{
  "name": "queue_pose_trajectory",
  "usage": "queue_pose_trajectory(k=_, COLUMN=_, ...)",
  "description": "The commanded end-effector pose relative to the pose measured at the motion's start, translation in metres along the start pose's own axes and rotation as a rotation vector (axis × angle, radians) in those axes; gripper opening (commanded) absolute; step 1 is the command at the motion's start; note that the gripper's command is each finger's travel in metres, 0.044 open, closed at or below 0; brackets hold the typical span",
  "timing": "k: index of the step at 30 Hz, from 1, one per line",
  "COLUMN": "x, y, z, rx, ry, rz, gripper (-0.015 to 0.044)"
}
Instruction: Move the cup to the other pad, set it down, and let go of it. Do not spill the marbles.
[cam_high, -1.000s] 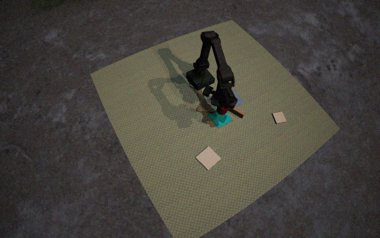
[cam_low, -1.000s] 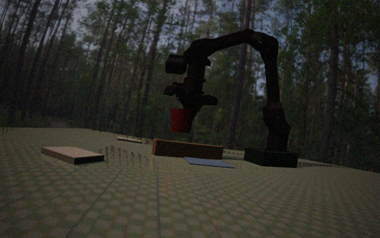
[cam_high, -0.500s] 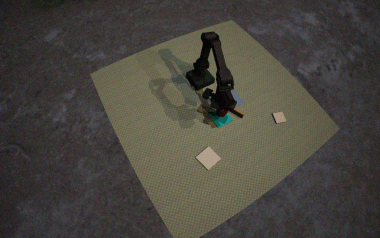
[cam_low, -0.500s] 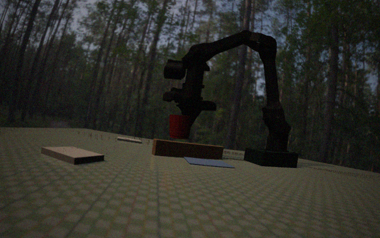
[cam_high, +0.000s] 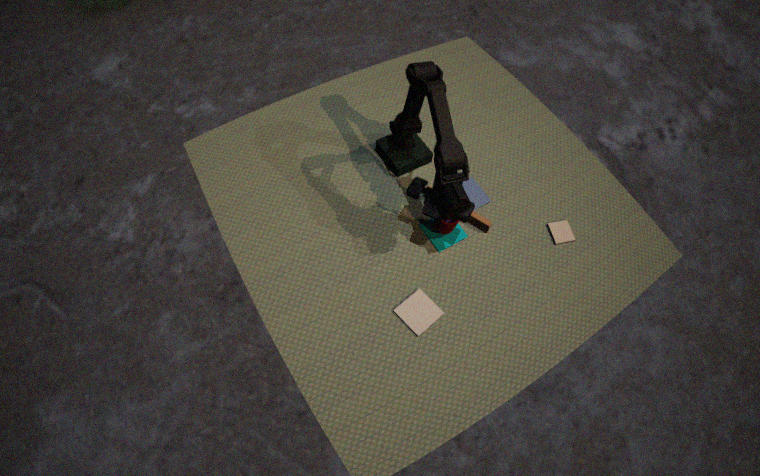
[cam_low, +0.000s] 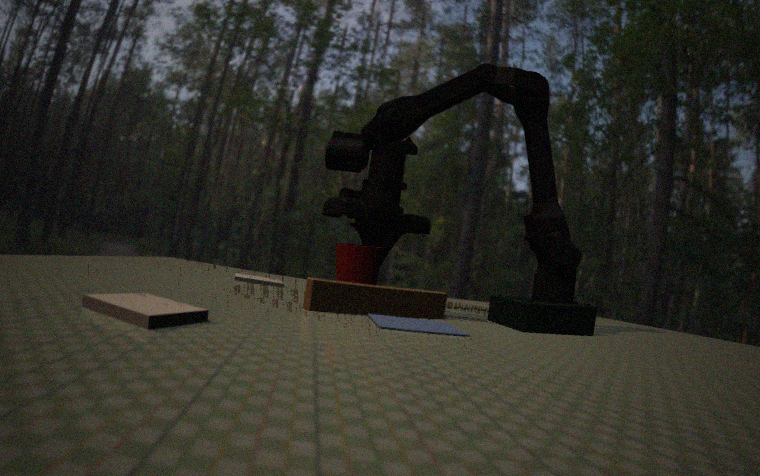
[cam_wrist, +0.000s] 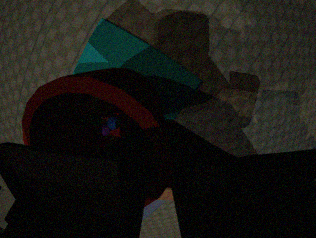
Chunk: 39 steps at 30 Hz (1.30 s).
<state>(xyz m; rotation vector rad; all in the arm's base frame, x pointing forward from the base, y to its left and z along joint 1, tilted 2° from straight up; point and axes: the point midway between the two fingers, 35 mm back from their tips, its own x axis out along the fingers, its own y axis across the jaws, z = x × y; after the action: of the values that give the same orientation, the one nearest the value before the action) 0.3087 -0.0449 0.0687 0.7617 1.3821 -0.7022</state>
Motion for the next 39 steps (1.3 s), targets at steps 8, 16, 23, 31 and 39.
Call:
queue_pose_trajectory(k=8, x=0.018, y=-0.001, z=-0.002, rx=-0.003, ry=0.006, rz=0.000, gripper=0.0000)
queue_pose_trajectory(k=16, x=0.017, y=-0.001, z=-0.001, rx=0.000, ry=0.001, rz=-0.001, gripper=0.0000)
queue_pose_trajectory(k=23, x=0.017, y=-0.001, z=-0.001, rx=0.000, ry=0.001, rz=-0.001, gripper=0.0000)
queue_pose_trajectory(k=31, x=0.017, y=-0.001, z=-0.001, rx=0.000, ry=0.001, rz=-0.001, gripper=0.0128)
queue_pose_trajectory(k=39, x=0.013, y=-0.001, z=0.000, rx=0.000, ry=0.002, rz=-0.001, gripper=0.0128)
